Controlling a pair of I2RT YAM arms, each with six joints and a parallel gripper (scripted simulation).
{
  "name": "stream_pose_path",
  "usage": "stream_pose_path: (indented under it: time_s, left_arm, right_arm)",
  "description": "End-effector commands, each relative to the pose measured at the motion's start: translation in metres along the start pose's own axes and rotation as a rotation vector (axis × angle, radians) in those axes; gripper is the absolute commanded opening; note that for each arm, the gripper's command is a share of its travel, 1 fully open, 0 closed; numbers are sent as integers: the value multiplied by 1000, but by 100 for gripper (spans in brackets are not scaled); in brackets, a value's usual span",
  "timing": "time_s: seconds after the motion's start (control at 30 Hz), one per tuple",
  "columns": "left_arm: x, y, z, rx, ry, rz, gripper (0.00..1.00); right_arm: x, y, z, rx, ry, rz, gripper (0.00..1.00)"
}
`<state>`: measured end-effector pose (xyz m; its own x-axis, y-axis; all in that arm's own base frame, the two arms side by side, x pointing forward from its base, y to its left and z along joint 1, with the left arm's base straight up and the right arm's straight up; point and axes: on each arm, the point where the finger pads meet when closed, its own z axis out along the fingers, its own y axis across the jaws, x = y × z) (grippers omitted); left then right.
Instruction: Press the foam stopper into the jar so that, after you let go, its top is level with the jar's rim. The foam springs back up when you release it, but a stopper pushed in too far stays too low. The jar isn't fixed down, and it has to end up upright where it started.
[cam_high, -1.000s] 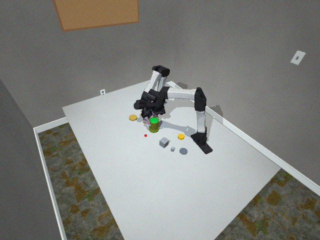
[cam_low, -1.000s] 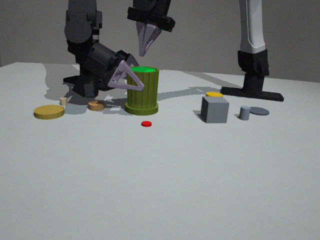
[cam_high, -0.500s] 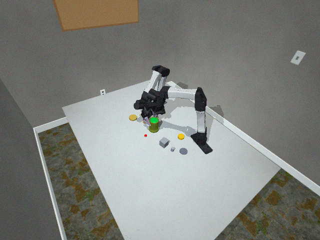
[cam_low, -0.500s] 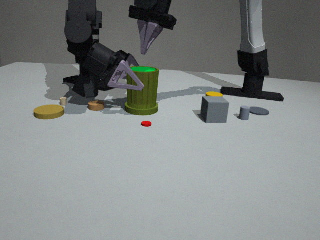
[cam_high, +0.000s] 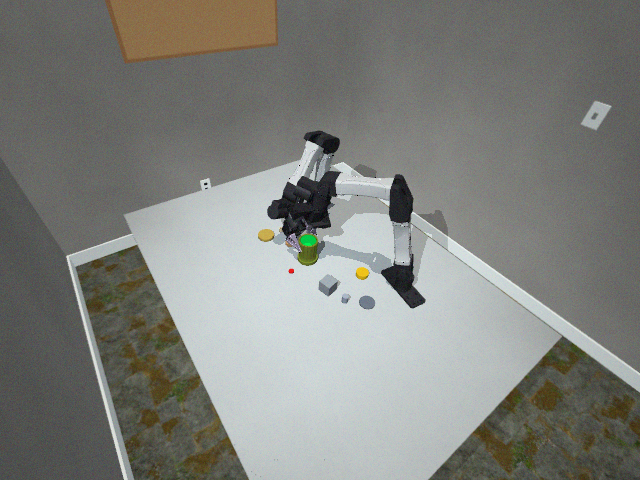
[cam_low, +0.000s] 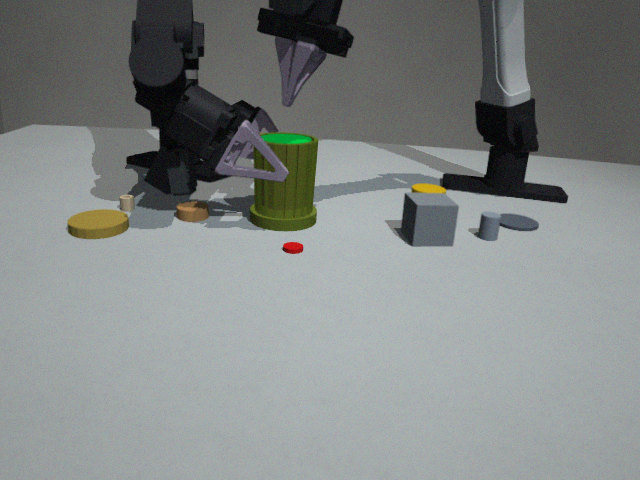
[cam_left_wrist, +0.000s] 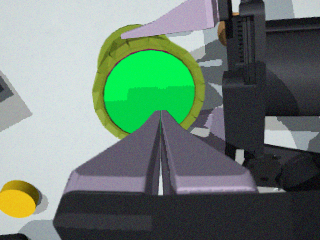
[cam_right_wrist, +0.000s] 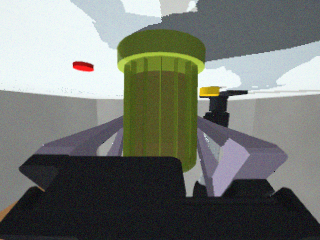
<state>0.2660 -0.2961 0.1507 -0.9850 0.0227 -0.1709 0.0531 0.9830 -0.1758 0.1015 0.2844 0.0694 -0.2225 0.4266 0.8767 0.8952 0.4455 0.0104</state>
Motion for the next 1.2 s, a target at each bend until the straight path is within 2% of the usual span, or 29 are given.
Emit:
stream_pose_path:
  time_s: [0.0,0.4,0.57,0.8,0.83,1.17]
  left_arm:
    - [0,-5,-9,-3,11,9,0]
    - [-4,-10,-37,1,7,9,0]
    - [-3,-8,-31,-13,21,9,0]
    - [-1,-7,-41,3,4,9,0]
    - [-3,-5,-40,-1,5,4,0]
    - [2,-3,-39,-3,10,9,0]
  right_arm:
    - [8,12,-3,-11,15,6,64]
    - [8,12,-3,-11,15,6,64]
    - [8,12,-3,-11,15,6,64]
    - [8,12,-3,-11,15,6,64]
    - [7,6,-2,-3,14,4,98]
    - [-2,-2,0,-3,-2,12,98]
